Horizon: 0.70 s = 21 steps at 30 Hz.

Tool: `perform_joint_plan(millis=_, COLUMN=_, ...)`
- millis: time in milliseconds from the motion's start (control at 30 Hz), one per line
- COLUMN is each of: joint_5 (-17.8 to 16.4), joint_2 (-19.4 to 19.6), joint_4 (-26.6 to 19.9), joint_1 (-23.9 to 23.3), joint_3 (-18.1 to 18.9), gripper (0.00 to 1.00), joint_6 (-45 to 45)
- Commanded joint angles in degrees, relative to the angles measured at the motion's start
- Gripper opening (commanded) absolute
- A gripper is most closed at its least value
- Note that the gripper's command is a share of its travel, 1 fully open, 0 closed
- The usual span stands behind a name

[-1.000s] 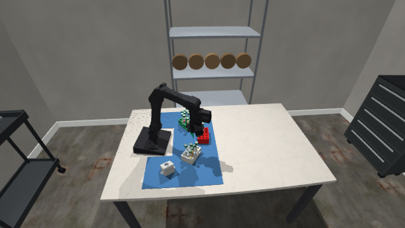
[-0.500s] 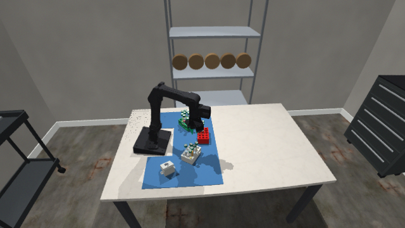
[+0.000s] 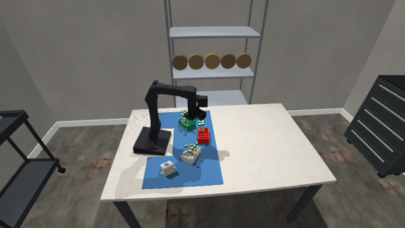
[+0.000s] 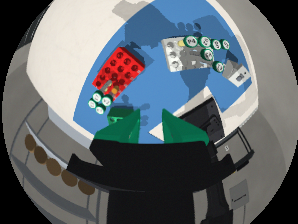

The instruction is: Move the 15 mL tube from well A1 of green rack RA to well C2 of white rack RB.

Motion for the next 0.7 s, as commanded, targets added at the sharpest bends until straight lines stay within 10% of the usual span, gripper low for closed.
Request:
perform_joint_plan(millis=0, joint_5=1.21, joint_2=-1.29, joint_4=0.12, joint_1=3.99, joint_3=-0.18, gripper=0.30, joint_6=-1.74)
perform_joint_plan(millis=167, joint_5=2.37, joint_2=-1.71, joint_4=0.17, joint_1=11.35, joint_3=-0.91, gripper=0.30, joint_6=-4.03)
perform_joint_plan(millis=667, joint_5=2.36, joint_2=-1.61, joint_4=0.17, joint_1=11.32, joint_3=-0.80, gripper=0.30, joint_6=-28.89)
